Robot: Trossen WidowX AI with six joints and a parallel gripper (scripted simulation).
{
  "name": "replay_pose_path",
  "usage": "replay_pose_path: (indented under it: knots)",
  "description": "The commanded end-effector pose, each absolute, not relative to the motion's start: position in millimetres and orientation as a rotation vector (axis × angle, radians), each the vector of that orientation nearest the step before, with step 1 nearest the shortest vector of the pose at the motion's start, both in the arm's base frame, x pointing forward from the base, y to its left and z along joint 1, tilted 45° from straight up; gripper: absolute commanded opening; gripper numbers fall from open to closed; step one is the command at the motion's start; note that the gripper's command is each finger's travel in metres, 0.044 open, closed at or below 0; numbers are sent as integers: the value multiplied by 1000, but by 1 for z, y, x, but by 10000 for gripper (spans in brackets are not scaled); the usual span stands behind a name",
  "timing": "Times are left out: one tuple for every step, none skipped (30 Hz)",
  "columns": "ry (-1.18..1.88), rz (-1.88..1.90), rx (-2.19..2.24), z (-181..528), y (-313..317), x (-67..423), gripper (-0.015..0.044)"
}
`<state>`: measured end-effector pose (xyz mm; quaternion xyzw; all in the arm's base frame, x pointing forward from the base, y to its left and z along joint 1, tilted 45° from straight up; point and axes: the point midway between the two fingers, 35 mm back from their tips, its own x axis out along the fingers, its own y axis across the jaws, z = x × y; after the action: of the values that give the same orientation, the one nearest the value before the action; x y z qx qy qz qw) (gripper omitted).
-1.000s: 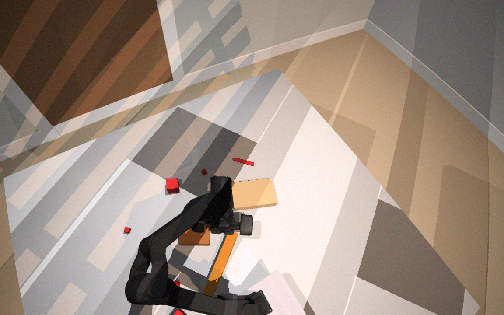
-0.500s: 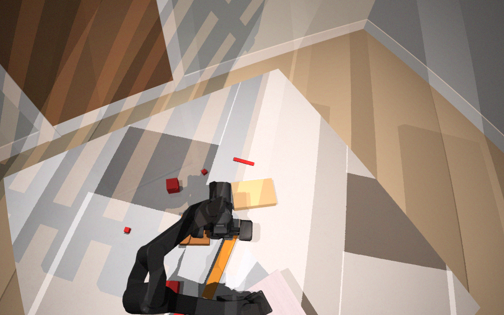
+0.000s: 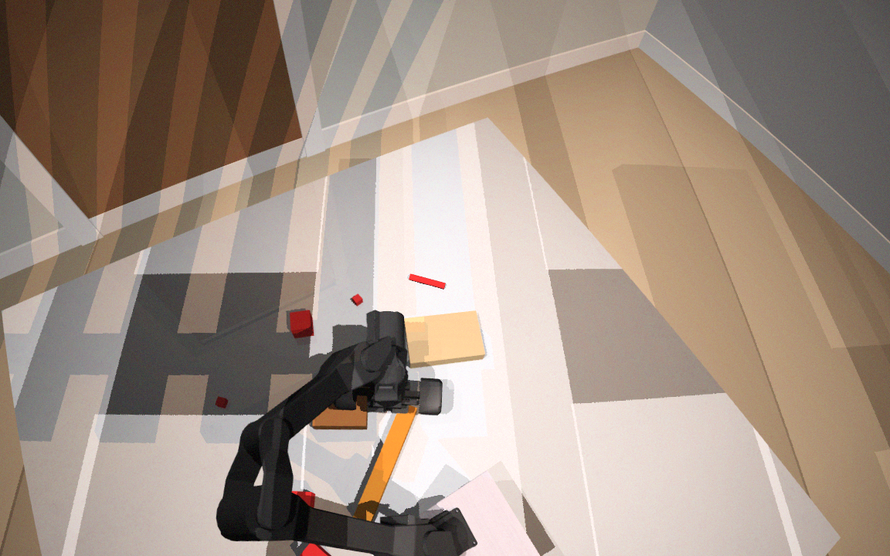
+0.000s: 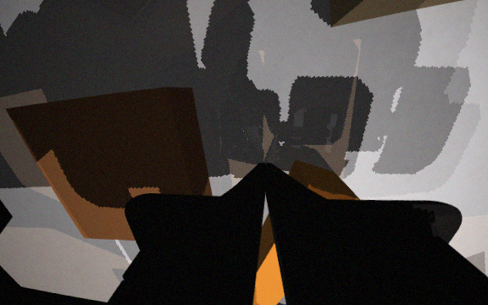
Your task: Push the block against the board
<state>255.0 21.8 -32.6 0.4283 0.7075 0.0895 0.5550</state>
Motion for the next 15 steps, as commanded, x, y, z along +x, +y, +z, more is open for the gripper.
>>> replay_pose_path:
  knots:
    - [1671,212,1018,-35,20,261,0]
    - [1671,212,1018,-36,19,263,0]
    - [1671,212,1018,-36,19,264,0]
    - [1671,212,1018,-37,18,265,0]
    - [1671,212,1018,-38,18,267,0]
    - [1671,212,1017,-38,17,268,0]
    - [1671,212,1017,-39,17,269,0]
    - [1671,212,1017,-40,16,271,0]
    - [1671,212,1017,-41,15,272,0]
    - [1670,212,1017,-41,15,274,0]
    - [1670,212,1017,-42,14,275,0]
    - [1670,212,1017,-43,14,276,0]
    - [1670,212,1017,-44,13,278,0]
    - [1670,212,1017,-44,13,279,0]
    - [1670,212,1017,-45,12,280,0]
